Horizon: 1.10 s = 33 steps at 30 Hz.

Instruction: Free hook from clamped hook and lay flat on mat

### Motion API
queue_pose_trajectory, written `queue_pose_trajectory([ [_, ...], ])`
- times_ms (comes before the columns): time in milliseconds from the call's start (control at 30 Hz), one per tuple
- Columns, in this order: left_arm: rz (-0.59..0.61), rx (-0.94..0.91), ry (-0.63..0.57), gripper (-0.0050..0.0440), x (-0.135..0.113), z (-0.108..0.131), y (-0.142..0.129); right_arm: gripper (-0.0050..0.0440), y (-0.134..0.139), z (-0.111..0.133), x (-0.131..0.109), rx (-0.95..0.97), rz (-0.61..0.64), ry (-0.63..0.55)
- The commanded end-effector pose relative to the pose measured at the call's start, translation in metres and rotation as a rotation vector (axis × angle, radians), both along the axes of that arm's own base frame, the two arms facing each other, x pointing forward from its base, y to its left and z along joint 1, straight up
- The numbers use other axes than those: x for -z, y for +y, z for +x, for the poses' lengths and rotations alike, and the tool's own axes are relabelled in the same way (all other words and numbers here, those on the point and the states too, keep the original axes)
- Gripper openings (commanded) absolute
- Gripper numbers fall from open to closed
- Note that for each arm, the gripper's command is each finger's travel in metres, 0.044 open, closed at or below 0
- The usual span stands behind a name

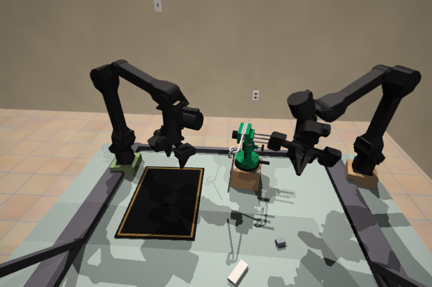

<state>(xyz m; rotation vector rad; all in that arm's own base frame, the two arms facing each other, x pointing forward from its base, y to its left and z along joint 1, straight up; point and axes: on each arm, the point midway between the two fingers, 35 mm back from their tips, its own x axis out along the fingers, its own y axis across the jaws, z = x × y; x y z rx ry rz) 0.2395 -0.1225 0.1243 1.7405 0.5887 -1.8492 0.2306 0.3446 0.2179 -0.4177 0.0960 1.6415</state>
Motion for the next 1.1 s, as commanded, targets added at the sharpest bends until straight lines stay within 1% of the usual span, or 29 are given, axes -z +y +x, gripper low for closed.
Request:
queue_pose_trajectory([
  [0,-0.009,0.0,-0.02,0.044,-0.006,0.002,-0.001,0.0,0.0,0.0,-0.009,0.0,0.015,-0.018],
  [533,-0.009,0.0,-0.02,0.044,-0.006,0.002,-0.001,0.0,0.0,0.0,-0.009,0.0,0.015,-0.018],
  [600,-0.018,-0.043,-0.043,0.044,-0.006,0.005,0.0,0.0048,0.0,0.003,-0.008,0.023,0.007,-0.014],
  [667,-0.05,-0.174,-0.111,0.044,-0.009,0.016,0.004,0.0096,0.001,0.011,-0.005,0.094,-0.016,-0.003],
  [733,-0.106,-0.335,-0.198,0.044,-0.017,0.034,0.01,0.0144,0.001,0.023,-0.002,0.213,-0.046,0.016],
  [767,-0.121,-0.386,-0.222,0.044,-0.019,0.036,0.015,0.0168,0.0,0.029,-0.001,0.27,-0.058,0.025],
  [867,-0.188,-0.547,-0.304,0.044,-0.027,0.048,0.02,0.024,-0.001,0.037,0.0,0.352,-0.071,0.039],
  [1033,-0.33,-0.809,-0.427,0.044,-0.044,0.068,0.031,0.036,-0.005,0.052,0.001,0.504,-0.084,0.062],
  [1067,-0.33,-0.809,-0.427,0.044,-0.044,0.068,0.031,0.036,-0.005,0.052,0.001,0.504,-0.084,0.062],
])
